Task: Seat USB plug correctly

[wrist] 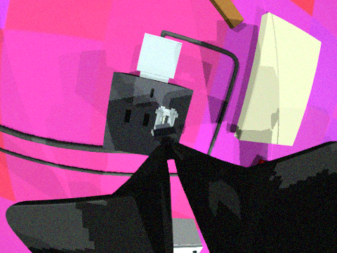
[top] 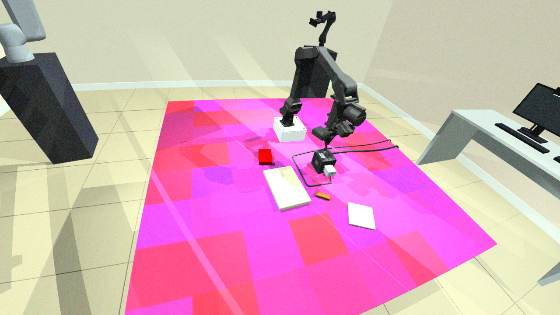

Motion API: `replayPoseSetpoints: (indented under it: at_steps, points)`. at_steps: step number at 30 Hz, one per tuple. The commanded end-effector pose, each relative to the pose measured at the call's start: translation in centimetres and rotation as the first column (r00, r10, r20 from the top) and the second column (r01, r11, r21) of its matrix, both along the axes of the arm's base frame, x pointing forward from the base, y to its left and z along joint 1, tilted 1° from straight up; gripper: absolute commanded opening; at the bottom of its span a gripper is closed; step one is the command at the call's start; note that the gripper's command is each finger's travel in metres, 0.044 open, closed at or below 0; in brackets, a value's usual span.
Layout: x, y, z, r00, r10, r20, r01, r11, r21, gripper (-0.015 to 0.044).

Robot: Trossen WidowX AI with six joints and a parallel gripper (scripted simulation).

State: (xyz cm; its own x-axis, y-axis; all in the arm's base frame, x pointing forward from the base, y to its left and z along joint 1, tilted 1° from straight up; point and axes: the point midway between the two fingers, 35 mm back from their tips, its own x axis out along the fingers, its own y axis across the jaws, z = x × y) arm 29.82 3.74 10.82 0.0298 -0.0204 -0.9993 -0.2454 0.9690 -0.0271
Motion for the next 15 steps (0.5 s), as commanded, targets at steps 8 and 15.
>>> replayPoseSetpoints:
  at_steps: [8, 15]
  points:
    - [0.01, 0.0, -0.02, 0.964, 0.267, -0.006, -0.268, 0.964, -0.007, 0.0]
    - [0.01, 0.0, -0.02, 0.899, 0.438, -0.012, -0.439, 0.899, -0.011, 0.0]
